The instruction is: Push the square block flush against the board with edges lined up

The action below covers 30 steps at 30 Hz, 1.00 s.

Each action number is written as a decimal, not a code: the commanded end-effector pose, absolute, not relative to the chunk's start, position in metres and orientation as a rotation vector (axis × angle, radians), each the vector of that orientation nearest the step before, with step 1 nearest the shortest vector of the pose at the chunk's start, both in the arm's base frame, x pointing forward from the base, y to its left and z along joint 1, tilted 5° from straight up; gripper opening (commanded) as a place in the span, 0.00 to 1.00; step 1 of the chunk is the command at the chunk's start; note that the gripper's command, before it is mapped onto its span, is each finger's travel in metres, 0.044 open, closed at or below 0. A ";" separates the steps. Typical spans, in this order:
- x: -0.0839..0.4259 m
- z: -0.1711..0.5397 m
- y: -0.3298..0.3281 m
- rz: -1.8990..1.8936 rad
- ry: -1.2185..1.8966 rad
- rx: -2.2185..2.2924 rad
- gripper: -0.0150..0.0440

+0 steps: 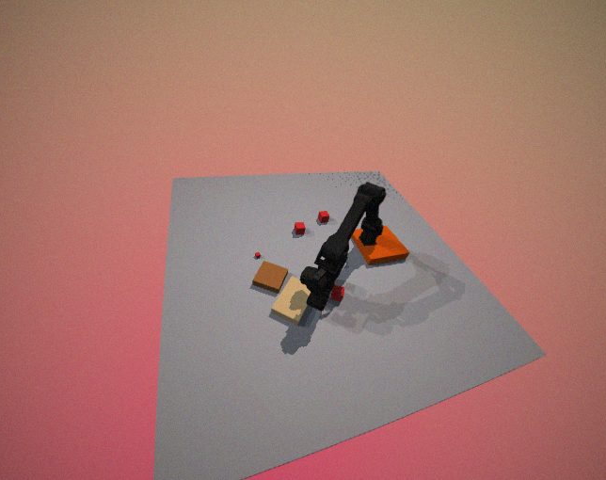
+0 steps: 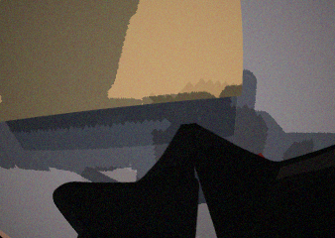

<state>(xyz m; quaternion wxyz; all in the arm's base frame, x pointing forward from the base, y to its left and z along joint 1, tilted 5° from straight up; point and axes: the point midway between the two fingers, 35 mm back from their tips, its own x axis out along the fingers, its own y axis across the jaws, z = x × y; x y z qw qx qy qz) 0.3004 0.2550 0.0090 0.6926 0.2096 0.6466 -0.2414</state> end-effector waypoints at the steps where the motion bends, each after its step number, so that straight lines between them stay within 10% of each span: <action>1: 0.303 0.012 0.256 -0.527 1.439 0.481 0.25; 30: 0.321 0.014 0.245 -0.527 1.437 0.480 0.25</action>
